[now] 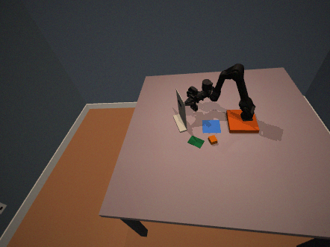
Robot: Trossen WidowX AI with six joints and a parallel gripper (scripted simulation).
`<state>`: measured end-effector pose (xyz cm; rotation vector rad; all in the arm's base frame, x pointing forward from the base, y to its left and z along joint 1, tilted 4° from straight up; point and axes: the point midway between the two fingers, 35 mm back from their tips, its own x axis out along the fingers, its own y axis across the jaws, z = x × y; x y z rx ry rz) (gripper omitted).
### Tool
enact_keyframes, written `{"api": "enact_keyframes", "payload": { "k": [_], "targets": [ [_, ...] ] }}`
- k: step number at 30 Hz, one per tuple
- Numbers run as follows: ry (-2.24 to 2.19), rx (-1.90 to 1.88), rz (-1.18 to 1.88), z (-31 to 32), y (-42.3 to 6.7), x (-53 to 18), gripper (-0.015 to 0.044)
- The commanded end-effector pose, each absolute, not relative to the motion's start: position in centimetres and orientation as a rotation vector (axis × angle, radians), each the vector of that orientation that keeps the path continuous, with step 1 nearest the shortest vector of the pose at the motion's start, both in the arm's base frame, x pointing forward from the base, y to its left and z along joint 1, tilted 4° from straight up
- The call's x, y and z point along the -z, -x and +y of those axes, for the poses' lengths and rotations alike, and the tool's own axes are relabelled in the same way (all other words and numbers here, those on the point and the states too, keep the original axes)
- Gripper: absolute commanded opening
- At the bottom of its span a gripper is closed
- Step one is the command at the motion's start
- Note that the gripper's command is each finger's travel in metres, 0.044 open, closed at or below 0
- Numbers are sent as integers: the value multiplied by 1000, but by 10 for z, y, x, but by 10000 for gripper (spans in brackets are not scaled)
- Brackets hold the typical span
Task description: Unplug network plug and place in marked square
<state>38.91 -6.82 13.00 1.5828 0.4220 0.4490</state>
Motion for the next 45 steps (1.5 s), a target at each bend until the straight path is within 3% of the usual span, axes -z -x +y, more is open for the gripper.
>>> {"api": "enact_keyframes", "payload": {
  "k": [1, 45],
  "targets": [
    [-1581, -447, 419, -69, -390, -130, 16],
    [-1581, -444, 421, -79, -362, -129, 0]
  ]
}}
